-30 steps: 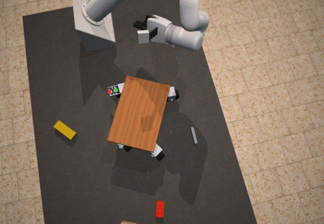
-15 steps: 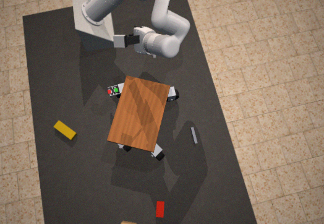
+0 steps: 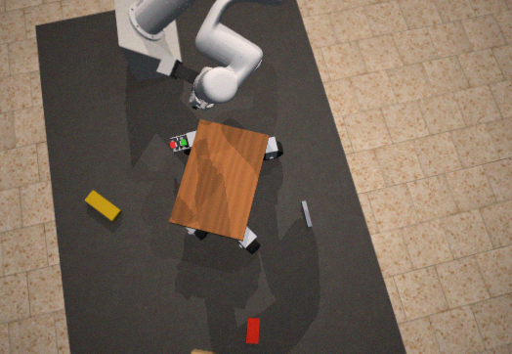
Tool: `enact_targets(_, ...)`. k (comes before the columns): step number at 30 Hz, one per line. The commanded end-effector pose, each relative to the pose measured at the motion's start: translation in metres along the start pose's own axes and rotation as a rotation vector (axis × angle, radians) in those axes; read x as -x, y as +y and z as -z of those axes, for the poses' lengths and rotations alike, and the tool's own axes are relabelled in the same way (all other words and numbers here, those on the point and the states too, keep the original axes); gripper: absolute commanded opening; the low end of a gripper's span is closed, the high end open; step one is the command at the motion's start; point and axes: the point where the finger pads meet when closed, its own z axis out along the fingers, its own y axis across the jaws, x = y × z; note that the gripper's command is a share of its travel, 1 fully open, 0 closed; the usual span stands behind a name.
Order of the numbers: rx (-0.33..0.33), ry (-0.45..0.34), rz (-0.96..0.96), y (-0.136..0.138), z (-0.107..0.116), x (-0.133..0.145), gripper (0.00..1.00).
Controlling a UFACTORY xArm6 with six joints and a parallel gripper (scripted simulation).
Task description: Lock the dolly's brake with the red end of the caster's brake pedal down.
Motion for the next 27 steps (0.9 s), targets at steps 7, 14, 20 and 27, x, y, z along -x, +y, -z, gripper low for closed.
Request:
enact_targets(7, -0.073, -0.262, -0.476, -0.067, 0.008, -0.012, 0.0)
enact_targets(14, -0.082, -0.349, -0.634, -0.088, 0.012, -0.022, 0.0)
enact_targets(20, -0.084, -0.426, -0.776, -0.106, 0.015, -0.033, 0.0)
enact_targets(27, -0.083, -0.47, -0.856, -0.116, 0.017, -0.04, 0.0)
